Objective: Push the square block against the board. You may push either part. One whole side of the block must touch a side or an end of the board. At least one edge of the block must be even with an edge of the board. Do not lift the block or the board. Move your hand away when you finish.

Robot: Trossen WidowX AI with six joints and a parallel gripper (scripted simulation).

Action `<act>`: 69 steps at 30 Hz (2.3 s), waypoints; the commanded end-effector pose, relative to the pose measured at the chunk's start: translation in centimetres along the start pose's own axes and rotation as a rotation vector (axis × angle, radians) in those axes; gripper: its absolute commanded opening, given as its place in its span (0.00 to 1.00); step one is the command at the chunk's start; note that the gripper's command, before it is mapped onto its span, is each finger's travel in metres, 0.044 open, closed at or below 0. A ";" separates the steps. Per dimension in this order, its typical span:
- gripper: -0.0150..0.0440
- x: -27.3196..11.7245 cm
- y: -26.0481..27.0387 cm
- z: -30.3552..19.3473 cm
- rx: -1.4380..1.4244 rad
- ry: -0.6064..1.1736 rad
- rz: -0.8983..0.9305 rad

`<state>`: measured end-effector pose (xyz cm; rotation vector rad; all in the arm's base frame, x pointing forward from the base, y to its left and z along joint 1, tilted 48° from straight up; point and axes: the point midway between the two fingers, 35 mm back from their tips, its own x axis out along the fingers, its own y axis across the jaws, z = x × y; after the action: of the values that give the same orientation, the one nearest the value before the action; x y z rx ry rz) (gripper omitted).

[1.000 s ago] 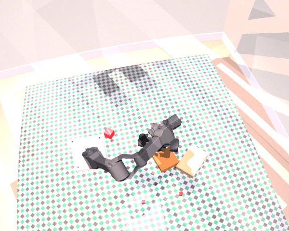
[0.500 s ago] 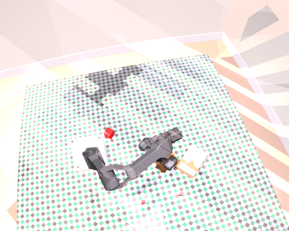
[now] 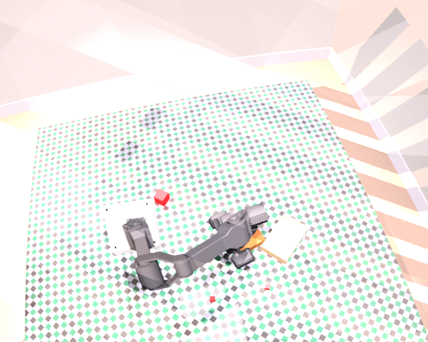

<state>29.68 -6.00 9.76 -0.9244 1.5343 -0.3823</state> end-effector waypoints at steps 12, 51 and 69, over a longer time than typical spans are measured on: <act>0.25 5.1 -0.2 0.0 0.000 0.014 -0.004; 0.25 5.0 -0.2 6.5 0.002 0.012 -0.003; 0.25 5.0 0.2 8.8 0.003 0.011 -0.002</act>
<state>38.07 -7.22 4.62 -0.9300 1.5432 -0.3903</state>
